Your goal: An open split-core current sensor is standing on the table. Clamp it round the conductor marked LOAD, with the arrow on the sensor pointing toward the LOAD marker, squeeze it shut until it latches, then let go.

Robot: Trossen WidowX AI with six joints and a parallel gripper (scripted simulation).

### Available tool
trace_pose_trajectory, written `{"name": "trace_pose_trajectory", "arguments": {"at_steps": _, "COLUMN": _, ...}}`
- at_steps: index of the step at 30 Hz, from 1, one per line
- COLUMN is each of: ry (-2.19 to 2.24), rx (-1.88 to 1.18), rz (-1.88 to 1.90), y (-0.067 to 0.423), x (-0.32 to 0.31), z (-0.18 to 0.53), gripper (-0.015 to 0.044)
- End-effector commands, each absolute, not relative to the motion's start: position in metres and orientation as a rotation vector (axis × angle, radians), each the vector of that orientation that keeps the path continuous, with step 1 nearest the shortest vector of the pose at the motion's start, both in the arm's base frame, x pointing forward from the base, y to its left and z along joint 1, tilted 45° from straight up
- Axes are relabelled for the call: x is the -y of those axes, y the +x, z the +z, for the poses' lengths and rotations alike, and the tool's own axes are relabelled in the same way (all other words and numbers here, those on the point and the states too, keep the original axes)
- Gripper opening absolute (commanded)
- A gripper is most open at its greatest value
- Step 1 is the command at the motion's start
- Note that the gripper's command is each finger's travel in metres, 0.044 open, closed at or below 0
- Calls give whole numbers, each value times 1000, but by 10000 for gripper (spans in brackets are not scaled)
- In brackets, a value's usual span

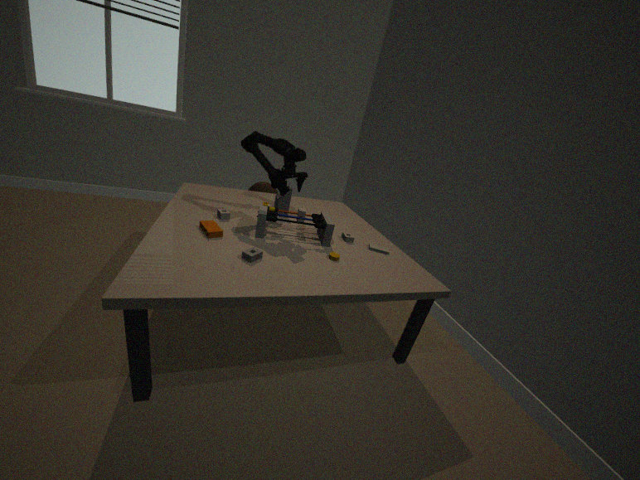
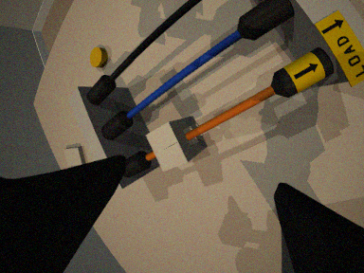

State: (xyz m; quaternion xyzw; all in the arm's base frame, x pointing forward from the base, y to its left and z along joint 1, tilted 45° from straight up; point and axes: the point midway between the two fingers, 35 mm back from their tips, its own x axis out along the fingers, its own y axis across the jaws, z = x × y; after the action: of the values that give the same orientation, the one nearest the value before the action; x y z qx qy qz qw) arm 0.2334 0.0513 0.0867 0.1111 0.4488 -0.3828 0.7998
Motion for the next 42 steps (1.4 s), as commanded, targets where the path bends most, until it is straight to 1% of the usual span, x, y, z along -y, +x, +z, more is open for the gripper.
{"name": "trace_pose_trajectory", "arguments": {"at_steps": 1, "ry": -278, "rx": -970, "rz": -316, "y": 192, "x": -19, "z": 86, "gripper": 440}}
{"name": "trace_pose_trajectory", "arguments": {"at_steps": 17, "ry": -828, "rx": -818, "rz": 30, "y": 173, "x": -4, "z": 60, "gripper": 440}}
{"name": "trace_pose_trajectory", "arguments": {"at_steps": 31, "ry": -836, "rx": -817, "rz": 34, "y": 173, "x": -4, "z": 60, "gripper": 440}}
{"name": "trace_pose_trajectory", "arguments": {"at_steps": 32, "ry": -759, "rx": -843, "rz": 3, "y": 174, "x": -6, "z": 65, "gripper": 440}}
{"name": "trace_pose_trajectory", "arguments": {"at_steps": 42, "ry": -759, "rx": -843, "rz": 3, "y": 174, "x": -6, "z": 65, "gripper": 440}}
